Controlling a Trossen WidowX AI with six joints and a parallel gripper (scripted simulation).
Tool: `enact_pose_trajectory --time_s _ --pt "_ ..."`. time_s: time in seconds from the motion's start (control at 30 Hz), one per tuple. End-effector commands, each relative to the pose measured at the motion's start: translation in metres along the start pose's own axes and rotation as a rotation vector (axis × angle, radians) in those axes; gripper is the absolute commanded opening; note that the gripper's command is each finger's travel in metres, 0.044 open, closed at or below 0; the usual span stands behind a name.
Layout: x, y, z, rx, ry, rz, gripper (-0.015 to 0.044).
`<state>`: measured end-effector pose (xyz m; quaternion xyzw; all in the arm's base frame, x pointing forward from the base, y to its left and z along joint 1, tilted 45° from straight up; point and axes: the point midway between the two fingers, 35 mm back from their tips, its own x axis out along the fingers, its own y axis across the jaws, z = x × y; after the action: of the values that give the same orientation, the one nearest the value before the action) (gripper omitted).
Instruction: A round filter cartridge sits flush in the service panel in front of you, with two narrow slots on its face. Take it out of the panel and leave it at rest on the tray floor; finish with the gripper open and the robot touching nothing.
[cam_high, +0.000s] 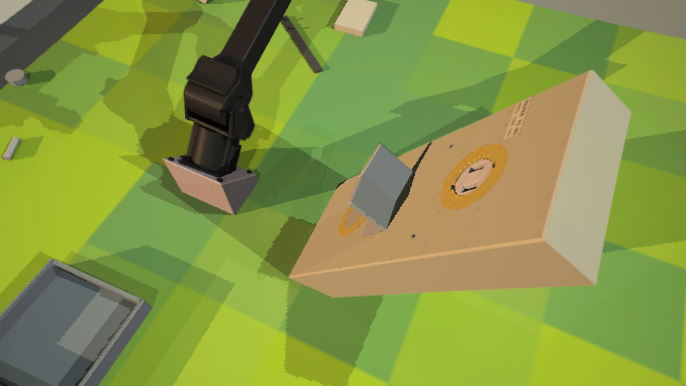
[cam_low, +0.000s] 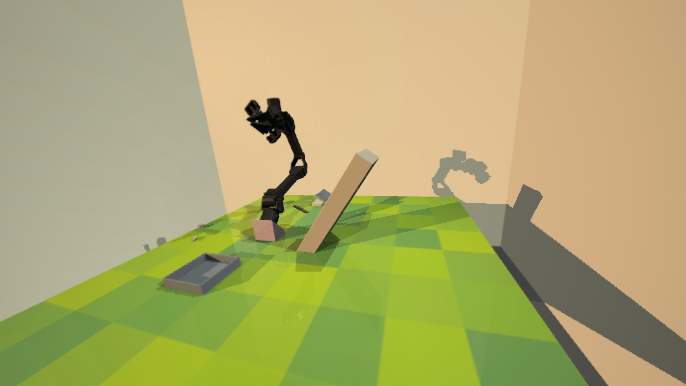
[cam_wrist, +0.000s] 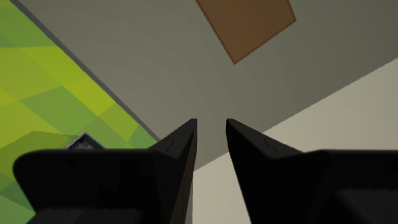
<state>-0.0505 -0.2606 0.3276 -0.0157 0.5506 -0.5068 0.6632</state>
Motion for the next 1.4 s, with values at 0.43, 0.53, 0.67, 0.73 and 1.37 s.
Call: enact_pose_trajectory --time_s 0.43,0.53,0.67,0.73,1.37 --pt "0.056 0.226 0.144 0.148 -0.390 1.146 0.0096" --pt "0.043 0.270 0.152 0.183 -0.368 1.385 0.0096" --pt "0.030 0.303 0.155 0.212 -0.324 1.575 0.0096" --pt "0.030 0.303 0.155 0.212 -0.324 1.575 0.0096" --pt "0.030 0.308 0.156 0.210 -0.323 1.574 0.0096"
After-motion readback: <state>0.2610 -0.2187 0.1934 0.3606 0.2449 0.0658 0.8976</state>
